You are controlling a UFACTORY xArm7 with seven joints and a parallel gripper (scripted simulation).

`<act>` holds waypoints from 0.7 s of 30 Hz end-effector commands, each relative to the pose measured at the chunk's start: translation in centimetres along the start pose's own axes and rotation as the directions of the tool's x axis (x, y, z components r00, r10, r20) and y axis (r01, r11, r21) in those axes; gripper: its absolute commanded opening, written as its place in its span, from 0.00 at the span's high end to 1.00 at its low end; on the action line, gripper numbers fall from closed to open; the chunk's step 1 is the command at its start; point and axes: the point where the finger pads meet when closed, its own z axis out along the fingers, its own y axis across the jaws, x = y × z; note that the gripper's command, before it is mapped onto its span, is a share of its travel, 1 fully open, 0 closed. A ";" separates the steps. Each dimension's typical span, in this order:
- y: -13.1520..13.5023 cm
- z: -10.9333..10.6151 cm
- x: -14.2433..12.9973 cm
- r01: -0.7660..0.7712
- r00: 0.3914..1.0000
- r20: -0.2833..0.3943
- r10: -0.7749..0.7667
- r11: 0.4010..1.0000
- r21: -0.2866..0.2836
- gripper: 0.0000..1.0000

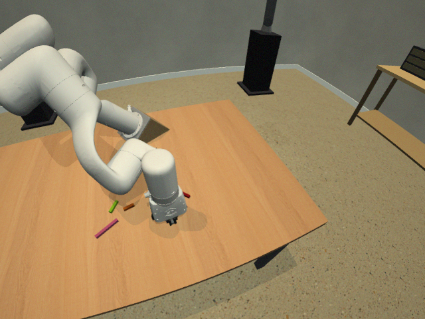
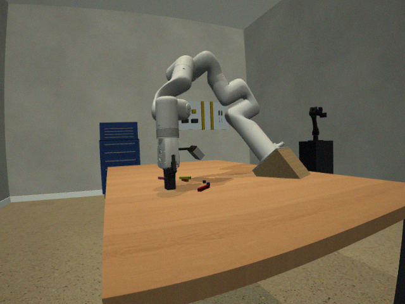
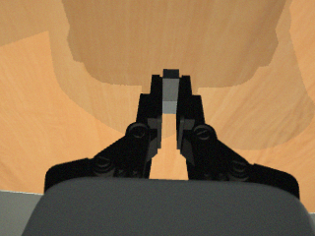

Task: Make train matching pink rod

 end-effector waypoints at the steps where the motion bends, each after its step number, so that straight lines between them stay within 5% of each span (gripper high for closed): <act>1: 0.1 -0.1 -0.1 0.001 1.000 0.003 -0.001 1.000 -0.002 0.96; 13: 0.1 -3.6 -0.1 0.001 1.000 0.003 -0.001 1.000 -0.002 0.96; 21: 0.1 -9.1 -0.1 0.001 1.000 0.003 -0.001 1.000 -0.002 0.96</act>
